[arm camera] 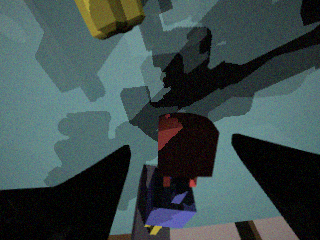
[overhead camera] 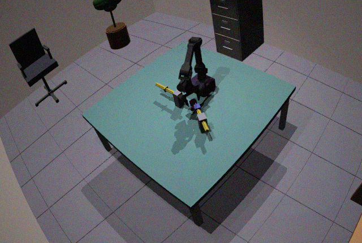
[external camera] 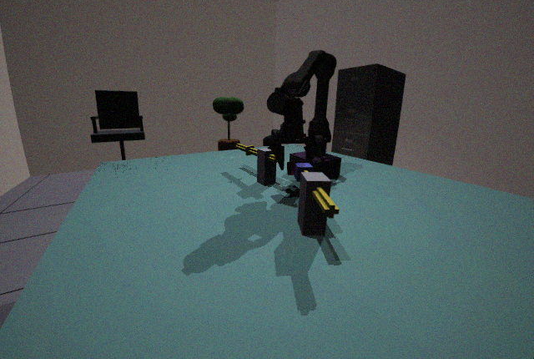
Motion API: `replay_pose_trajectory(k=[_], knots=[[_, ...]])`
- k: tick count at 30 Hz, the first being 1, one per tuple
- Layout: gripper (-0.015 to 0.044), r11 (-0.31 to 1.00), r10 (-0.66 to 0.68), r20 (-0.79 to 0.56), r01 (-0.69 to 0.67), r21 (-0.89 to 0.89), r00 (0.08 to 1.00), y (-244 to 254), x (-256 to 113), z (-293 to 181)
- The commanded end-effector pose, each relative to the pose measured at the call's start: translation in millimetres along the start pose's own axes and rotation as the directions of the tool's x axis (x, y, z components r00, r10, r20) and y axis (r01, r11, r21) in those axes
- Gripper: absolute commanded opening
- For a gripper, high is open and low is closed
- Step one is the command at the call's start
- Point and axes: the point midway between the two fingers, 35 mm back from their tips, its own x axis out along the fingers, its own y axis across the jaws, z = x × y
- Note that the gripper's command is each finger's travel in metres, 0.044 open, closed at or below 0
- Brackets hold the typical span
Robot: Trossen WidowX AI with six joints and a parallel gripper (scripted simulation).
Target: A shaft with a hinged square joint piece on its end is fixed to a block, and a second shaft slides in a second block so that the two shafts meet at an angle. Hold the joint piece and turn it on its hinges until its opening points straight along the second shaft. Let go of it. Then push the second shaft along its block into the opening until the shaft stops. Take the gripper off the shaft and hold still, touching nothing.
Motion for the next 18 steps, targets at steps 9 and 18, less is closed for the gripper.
replay_pose_trajectory(k=[9, 18], knots=[[0.044, 0.928, 0.001, 0.049, 0.018, -0.373, 0.999, 7, -26, -13], [0.044, 0.774, -0.008, 0.089, 0.062, -0.63, 0.996, 9, -47, -21]])
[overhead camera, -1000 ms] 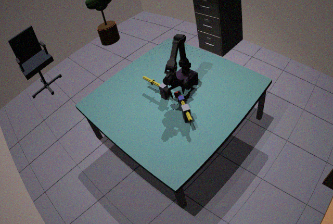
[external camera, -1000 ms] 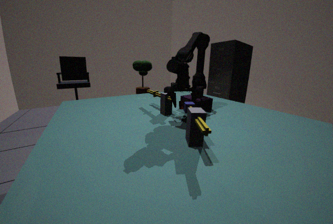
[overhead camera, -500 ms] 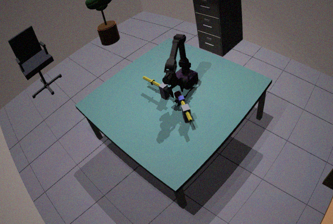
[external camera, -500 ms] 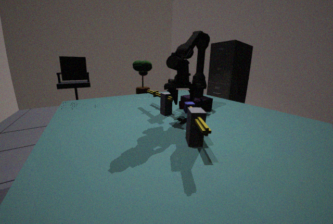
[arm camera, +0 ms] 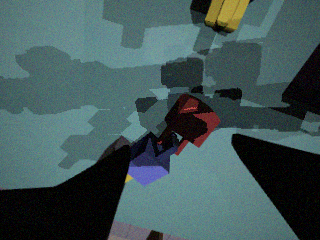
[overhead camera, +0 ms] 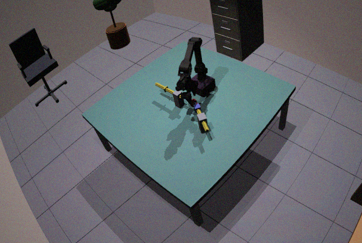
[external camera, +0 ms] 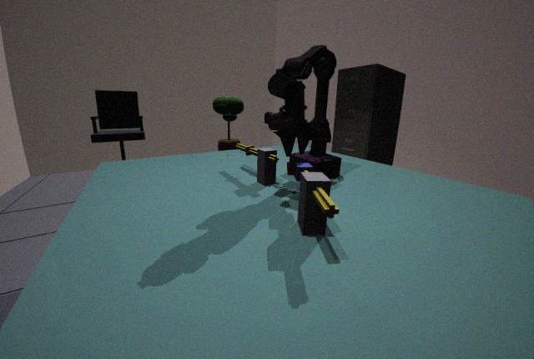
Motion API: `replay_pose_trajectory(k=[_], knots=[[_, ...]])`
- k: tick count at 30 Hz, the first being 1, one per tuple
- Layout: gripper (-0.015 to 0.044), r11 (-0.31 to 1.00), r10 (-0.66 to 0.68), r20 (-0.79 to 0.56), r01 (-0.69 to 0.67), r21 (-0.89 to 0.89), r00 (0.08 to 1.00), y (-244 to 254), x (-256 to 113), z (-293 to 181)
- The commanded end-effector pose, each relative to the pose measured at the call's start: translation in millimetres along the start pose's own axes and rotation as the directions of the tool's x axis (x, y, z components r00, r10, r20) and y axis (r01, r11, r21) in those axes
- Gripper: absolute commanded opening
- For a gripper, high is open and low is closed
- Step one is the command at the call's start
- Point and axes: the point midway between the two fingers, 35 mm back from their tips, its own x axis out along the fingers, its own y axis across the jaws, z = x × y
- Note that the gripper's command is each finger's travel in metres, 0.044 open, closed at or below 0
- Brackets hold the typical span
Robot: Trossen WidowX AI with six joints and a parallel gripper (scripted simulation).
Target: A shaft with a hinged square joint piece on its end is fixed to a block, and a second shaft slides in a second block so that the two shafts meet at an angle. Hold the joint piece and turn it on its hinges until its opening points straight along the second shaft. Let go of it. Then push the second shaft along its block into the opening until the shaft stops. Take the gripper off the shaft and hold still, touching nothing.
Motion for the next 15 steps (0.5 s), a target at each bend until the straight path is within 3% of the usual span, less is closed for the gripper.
replay_pose_trajectory(k=[1, 15], knots=[[0.044, 0.993, -0.01, 0.015, 0.011, -0.117, 1.0, 2, -9, -2], [0.044, 0.829, -0.054, 0.06, 0.079, -0.553, 0.997, 5, -45, -9]])
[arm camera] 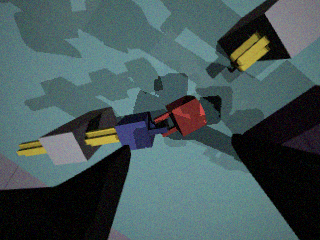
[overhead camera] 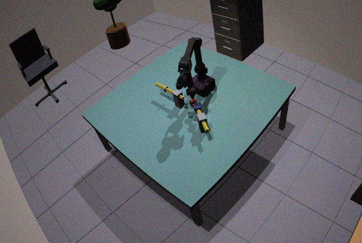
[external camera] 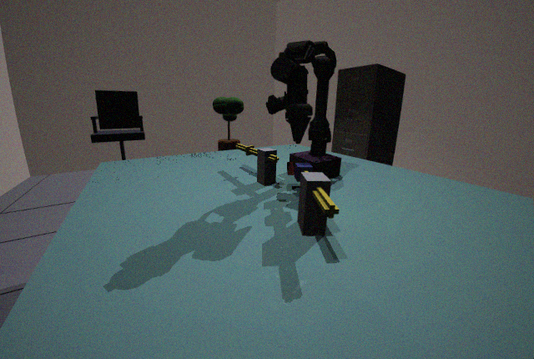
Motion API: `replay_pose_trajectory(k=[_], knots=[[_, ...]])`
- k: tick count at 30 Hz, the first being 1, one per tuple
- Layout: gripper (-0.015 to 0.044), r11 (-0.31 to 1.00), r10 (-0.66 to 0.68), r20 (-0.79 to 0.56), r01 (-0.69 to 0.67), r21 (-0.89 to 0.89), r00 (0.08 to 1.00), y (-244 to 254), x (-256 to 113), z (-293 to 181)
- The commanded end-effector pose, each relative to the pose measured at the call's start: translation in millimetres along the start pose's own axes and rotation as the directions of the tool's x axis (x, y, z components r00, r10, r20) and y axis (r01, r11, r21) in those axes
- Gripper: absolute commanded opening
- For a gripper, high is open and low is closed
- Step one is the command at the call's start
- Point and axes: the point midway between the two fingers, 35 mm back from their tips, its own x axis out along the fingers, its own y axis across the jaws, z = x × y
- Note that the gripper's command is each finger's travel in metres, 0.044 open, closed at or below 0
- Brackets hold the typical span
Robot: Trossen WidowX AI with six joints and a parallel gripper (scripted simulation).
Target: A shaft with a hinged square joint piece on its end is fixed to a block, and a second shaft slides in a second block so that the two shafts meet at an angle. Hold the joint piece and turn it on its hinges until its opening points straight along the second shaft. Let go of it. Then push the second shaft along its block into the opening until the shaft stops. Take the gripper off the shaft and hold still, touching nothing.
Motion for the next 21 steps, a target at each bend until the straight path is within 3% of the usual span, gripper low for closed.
replay_pose_trajectory(k=[1, 15, 21], knots=[[0.044, 0.993, -0.016, 0.009, 0.017, -0.118, 1.0, 1, -9, -1], [0.044, 0.826, -0.076, 0.03, 0.08, -0.557, 0.997, -2, -47, -8], [0.044, 0.797, -0.082, 0.033, 0.086, -0.598, 0.996, -2, -52, -8]])
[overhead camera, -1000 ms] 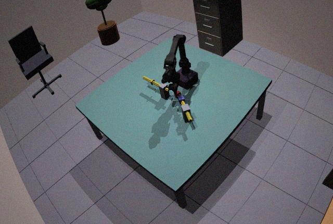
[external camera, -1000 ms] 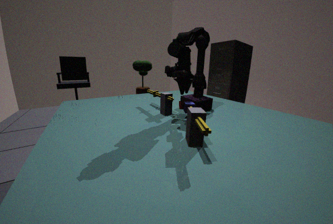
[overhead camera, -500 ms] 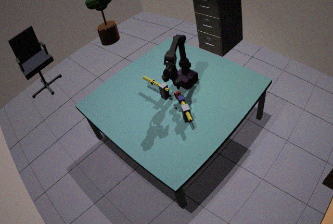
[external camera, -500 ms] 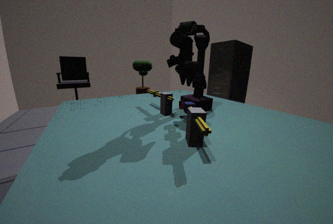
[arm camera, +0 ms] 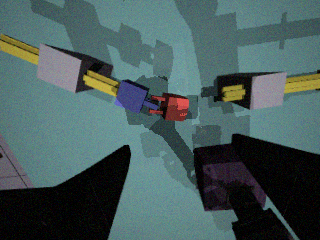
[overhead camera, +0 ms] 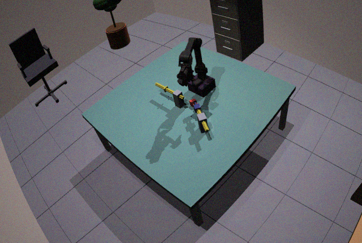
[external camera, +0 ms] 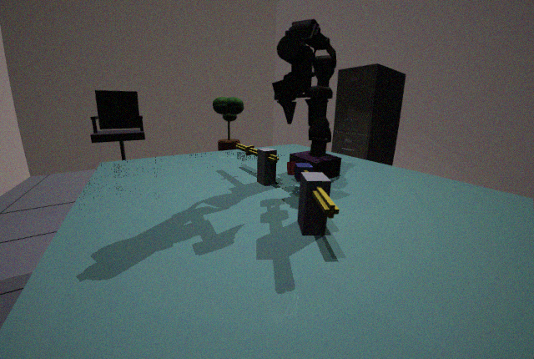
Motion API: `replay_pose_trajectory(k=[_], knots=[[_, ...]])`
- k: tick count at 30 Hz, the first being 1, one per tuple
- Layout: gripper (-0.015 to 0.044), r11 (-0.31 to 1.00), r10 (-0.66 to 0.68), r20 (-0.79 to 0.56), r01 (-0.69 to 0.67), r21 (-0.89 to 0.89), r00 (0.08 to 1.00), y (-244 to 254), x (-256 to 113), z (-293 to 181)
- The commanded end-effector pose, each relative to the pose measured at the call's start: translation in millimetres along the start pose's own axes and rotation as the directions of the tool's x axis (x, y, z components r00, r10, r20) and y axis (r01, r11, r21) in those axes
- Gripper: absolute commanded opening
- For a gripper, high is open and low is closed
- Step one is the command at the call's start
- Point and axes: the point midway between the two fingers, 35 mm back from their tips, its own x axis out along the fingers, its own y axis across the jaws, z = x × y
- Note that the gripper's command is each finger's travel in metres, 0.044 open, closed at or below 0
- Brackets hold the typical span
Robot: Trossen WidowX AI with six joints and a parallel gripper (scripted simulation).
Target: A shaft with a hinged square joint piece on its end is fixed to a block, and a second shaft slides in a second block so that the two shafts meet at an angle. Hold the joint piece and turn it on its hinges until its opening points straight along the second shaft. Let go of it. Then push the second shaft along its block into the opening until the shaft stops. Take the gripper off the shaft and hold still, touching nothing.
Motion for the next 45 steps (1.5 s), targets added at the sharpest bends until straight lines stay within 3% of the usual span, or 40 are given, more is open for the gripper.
replay_pose_trajectory(k=[1, 8, 12, 24, 34, 45], knots=[[0.044, 1.0, -0.008, 0.0, 0.008, -0.022, 1.0, -2, 0, 0], [0.044, 0.999, -0.012, 0.001, 0.012, -0.03, 1.0, -55, 39, -15], [0.044, 1.0, -0.012, 0.002, 0.012, -0.026, 1.0, -60, 43, -18], [0.044, 0.951, -0.012, 0.002, 0.011, 0.31, 1.0, -61, 47, -17], [0.044, 0.816, -0.012, 0.002, 0.009, 0.578, 1.0, -61, 51, -17], [0.044, 0.584, -0.012, 0.002, 0.006, 0.812, 1.0, -62, 55, -17]])
